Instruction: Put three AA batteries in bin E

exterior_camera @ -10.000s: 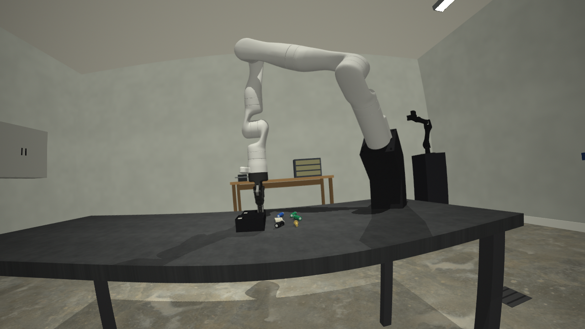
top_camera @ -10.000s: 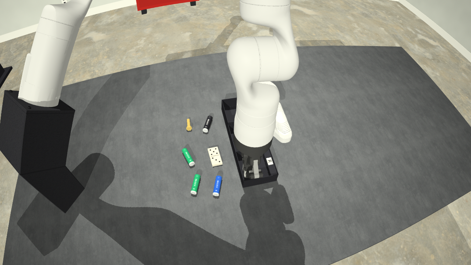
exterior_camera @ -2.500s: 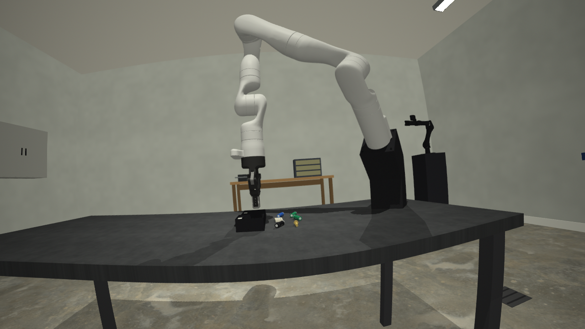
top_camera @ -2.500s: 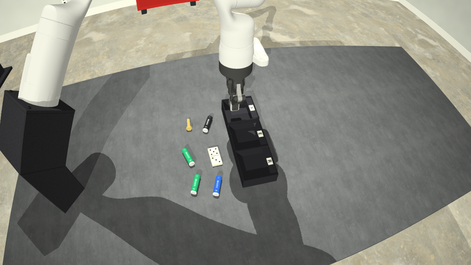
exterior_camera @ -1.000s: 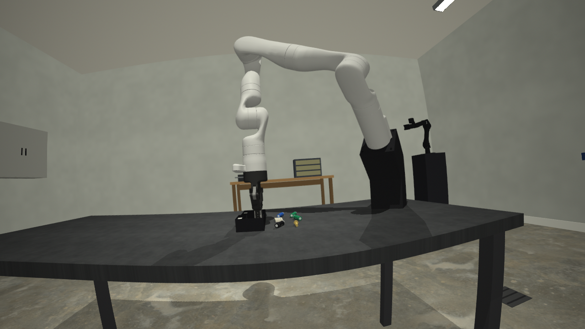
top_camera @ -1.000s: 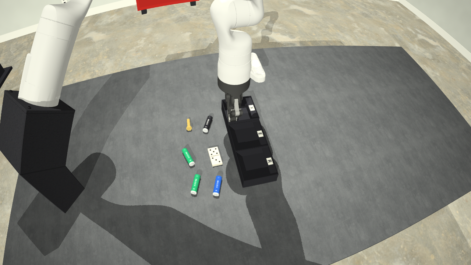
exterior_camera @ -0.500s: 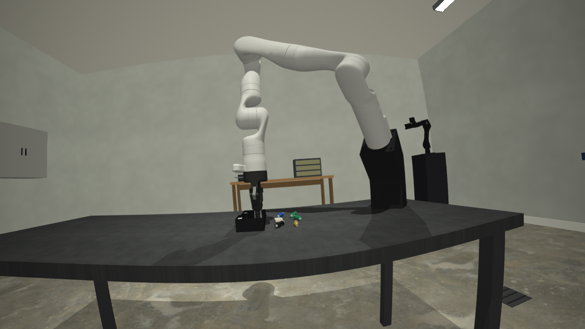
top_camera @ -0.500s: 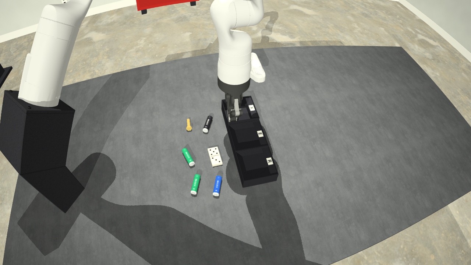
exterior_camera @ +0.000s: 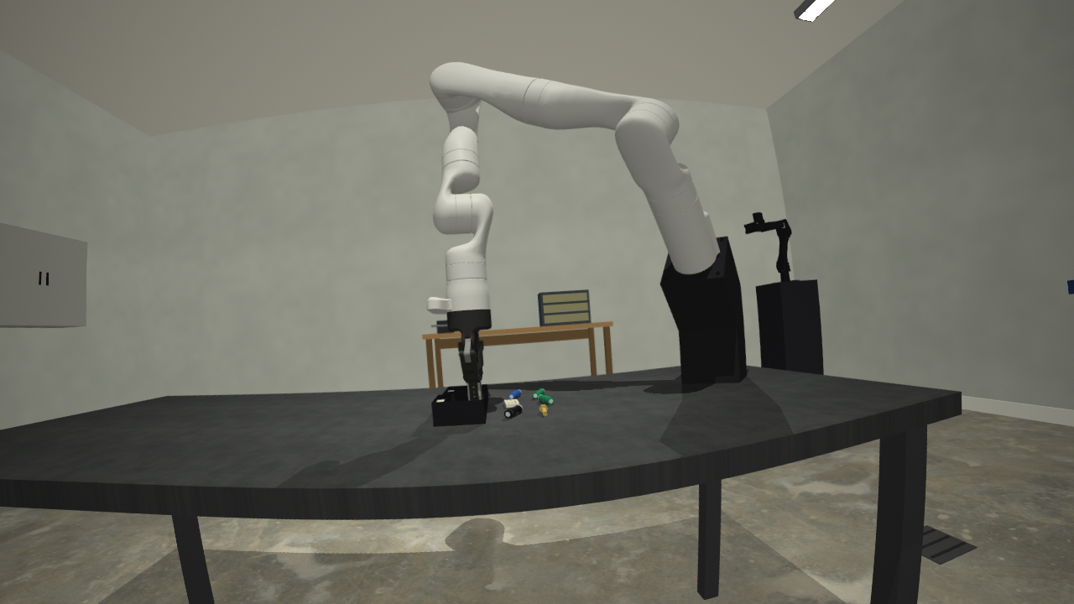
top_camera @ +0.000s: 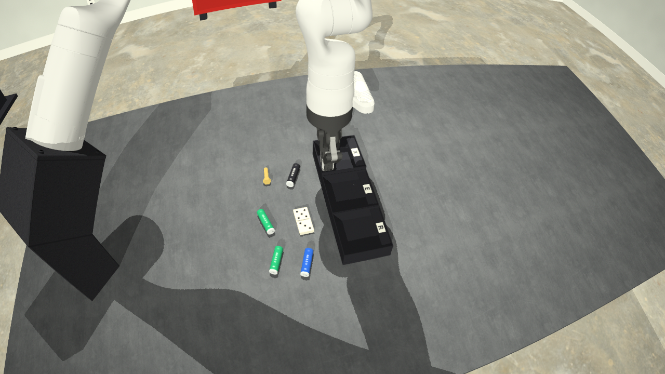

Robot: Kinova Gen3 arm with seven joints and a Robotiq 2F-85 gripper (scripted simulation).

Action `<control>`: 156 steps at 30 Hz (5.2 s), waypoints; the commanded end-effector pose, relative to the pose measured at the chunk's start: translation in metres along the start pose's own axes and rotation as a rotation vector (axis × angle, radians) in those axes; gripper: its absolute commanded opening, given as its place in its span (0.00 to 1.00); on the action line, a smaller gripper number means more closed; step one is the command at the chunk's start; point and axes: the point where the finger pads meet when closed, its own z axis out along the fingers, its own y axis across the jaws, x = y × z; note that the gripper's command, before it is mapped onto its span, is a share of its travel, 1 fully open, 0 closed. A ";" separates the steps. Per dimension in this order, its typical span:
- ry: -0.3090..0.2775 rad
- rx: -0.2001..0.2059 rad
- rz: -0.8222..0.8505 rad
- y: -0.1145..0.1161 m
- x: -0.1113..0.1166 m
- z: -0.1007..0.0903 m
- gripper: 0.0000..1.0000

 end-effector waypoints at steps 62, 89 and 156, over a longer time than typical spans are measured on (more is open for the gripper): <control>0.004 -0.003 -0.001 0.000 0.002 -0.178 0.09; 0.014 -0.017 0.978 0.144 -0.047 -0.084 0.29; 0.009 -0.001 1.868 0.187 -0.062 -0.033 0.29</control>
